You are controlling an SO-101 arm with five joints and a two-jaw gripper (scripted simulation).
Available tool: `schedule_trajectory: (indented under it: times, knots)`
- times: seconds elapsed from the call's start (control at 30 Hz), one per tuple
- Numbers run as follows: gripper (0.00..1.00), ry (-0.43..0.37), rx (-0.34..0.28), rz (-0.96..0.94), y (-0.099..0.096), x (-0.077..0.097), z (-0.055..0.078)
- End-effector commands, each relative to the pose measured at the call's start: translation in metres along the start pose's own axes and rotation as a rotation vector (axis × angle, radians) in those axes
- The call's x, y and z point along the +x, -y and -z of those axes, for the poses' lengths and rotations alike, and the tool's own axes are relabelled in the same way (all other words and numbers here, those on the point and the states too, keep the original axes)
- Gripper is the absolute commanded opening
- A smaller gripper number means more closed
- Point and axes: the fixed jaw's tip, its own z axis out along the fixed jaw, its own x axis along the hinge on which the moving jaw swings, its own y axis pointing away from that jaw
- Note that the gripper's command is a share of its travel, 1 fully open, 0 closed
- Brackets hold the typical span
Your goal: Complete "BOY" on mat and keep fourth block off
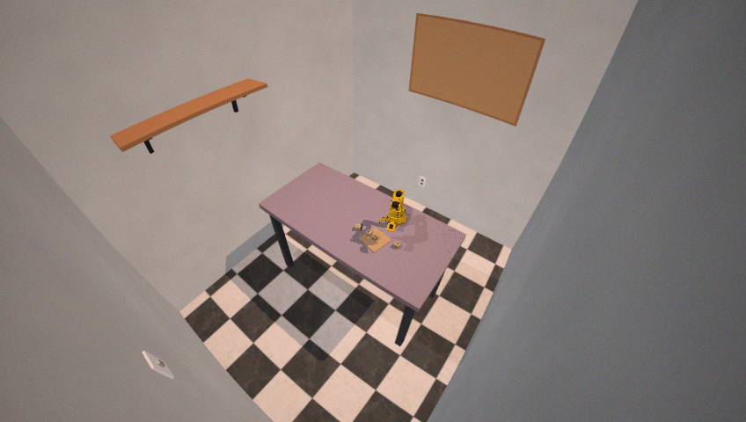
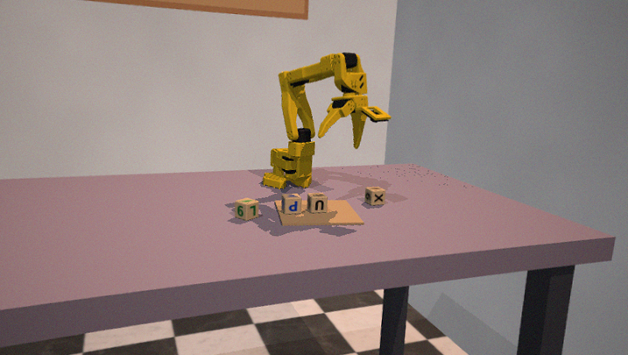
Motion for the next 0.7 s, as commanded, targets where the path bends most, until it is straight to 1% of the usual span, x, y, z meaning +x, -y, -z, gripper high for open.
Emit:
schedule_trajectory:
  times: [0.0, 0.13, 0.23, 0.67]
  knots:
    - [0.49, -0.033, -0.023, 0.119, -0.030, -0.013, -0.008]
    - [0.39, -0.091, -0.029, 0.210, -0.055, -0.014, -0.020]
    - [0.36, -0.110, -0.030, 0.240, -0.063, -0.014, -0.024]
    - [0.35, -0.113, -0.030, 0.246, -0.064, -0.014, -0.025]
